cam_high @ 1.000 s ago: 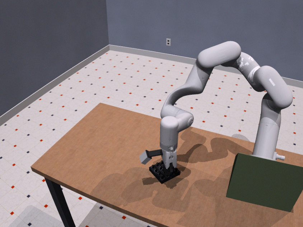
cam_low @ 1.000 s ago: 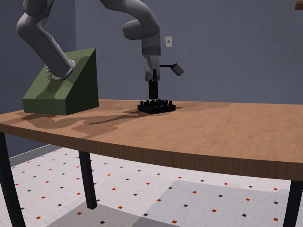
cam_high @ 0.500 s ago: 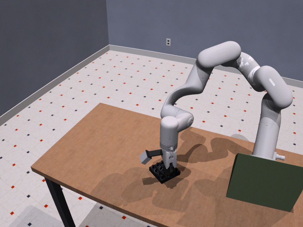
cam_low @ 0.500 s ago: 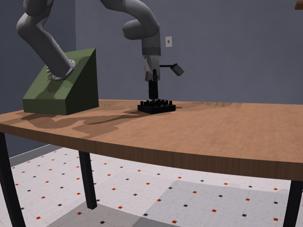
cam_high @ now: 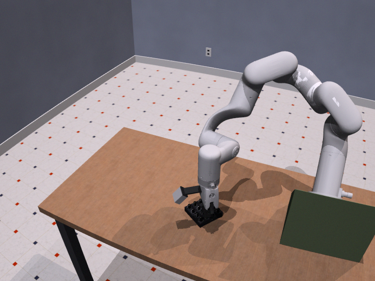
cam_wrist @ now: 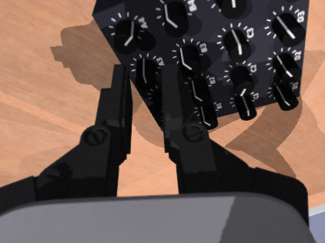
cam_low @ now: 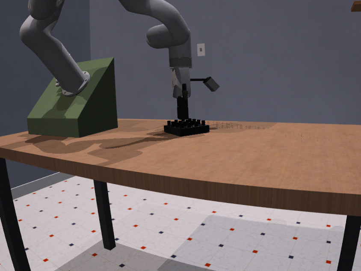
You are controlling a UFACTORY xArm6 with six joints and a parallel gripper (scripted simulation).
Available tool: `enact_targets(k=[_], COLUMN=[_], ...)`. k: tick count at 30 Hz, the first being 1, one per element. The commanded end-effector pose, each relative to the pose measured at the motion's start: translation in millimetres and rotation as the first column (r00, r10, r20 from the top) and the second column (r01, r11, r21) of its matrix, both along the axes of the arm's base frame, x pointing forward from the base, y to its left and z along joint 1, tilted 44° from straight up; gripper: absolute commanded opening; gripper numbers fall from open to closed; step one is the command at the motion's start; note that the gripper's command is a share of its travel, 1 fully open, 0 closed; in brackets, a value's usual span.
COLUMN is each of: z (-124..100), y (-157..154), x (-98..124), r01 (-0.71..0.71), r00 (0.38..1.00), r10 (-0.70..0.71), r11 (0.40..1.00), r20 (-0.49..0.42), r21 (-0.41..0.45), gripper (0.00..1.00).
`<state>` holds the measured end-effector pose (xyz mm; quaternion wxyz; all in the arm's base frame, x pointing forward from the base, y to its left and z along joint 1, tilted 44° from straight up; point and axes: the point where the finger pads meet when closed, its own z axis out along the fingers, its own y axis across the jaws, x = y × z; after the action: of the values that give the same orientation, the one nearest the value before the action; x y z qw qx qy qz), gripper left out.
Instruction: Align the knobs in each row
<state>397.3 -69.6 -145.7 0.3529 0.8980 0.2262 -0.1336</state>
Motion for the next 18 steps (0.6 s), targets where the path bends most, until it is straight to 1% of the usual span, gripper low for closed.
enact_targets(k=[1, 18], z=[-1.3, -5.7], y=[-1.0, -5.2], x=[1.2, 0.7], r01=[-0.001, -0.002], r00=[1.0, 1.0], r10=[0.001, 0.001], r11=[1.0, 1.0], r20=[0.003, 0.003], r21=[0.001, 0.001], gripper=[0.19, 0.19])
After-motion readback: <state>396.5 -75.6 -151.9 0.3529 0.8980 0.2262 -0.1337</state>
